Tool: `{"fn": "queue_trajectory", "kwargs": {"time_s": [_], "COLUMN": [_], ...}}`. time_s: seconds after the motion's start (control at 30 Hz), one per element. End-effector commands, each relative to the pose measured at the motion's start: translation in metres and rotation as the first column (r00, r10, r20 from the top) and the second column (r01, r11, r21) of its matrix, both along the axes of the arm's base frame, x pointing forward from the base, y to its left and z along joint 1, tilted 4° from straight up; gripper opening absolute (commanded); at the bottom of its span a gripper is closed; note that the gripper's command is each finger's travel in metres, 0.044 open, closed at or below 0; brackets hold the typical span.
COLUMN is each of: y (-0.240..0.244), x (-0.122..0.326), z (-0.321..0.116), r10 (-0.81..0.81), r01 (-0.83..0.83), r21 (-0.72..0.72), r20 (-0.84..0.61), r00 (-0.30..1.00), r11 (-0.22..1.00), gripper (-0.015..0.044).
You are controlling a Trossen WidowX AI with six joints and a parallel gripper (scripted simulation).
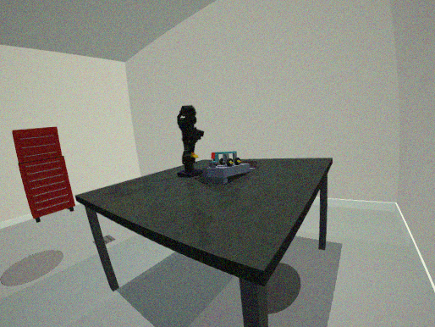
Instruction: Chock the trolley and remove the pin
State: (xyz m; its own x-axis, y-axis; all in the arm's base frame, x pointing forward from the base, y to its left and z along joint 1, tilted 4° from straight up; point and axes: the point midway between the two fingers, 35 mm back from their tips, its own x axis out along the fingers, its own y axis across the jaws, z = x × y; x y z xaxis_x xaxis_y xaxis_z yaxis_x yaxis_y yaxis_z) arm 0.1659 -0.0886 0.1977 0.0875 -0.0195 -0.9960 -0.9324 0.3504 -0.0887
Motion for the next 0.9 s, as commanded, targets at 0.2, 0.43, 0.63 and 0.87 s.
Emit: {"fn": "queue_trajectory", "kwargs": {"time_s": [0.2,0.43,0.63,0.87], "y": [0.0000,0.0000,0.0000,0.0000], "x": [0.0019,0.0019,0.0019,0.0020], "z": [0.0014,0.0015,0.0015,0.0015], "r10": [-0.238,-0.457,-0.625,-0.789], "r01": [0.238,0.457,0.625,0.788], "r21": [0.026,0.047,0.063,0.078], "r20": [0.001,-0.004,-0.012,-0.024], "r00": [0.971,0.889,0.780,0.614], "r11": [0.971,0.888,0.778,0.610], "gripper": [0.0000,0.0000,0.0000,0.0000]}}
